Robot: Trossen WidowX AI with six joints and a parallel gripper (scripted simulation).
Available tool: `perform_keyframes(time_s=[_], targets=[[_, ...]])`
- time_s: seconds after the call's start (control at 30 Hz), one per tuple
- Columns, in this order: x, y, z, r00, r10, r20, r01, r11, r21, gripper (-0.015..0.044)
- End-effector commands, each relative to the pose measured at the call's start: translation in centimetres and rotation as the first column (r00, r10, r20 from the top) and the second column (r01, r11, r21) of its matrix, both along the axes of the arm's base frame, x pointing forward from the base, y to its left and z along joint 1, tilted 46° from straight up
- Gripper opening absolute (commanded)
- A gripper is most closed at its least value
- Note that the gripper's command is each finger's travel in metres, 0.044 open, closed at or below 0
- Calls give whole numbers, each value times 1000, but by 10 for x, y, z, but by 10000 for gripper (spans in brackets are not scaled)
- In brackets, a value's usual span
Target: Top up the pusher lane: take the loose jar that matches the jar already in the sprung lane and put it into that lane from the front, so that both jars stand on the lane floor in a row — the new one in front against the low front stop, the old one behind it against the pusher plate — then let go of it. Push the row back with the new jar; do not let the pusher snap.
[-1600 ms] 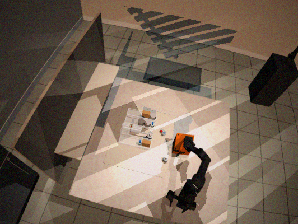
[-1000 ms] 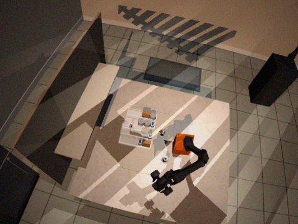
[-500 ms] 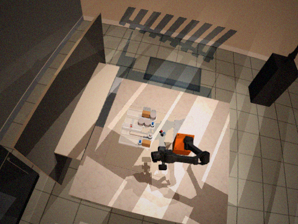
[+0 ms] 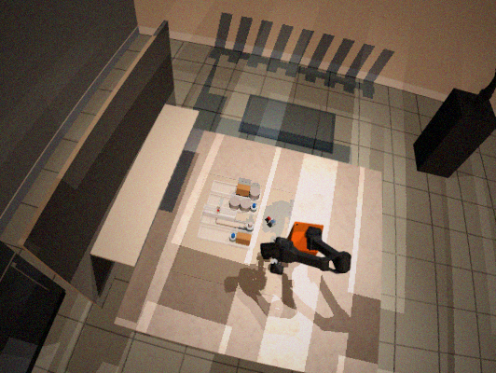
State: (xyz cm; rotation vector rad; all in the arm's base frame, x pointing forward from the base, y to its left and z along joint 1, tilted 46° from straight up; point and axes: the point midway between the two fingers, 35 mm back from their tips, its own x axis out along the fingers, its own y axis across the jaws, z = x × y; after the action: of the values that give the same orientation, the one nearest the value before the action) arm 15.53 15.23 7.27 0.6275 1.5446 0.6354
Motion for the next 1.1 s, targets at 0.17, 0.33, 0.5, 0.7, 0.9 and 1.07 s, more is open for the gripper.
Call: perform_keyframes(time_s=[0.17,0.33,0.5,0.7,0.9,1.07], targets=[[-4,11,-15,1000,-8,-6,8,1000,-3,440],[-4,15,-18,1000,-8,-6,8,1000,-2,440],[-4,20,-23,1000,-8,-6,8,1000,-3,440],[-5,27,-30,1000,-8,-6,8,1000,-3,440],[-6,34,-36,1000,-8,-7,8,1000,-2,440],[-7,37,-39,1000,-8,-7,8,1000,-1,414]])
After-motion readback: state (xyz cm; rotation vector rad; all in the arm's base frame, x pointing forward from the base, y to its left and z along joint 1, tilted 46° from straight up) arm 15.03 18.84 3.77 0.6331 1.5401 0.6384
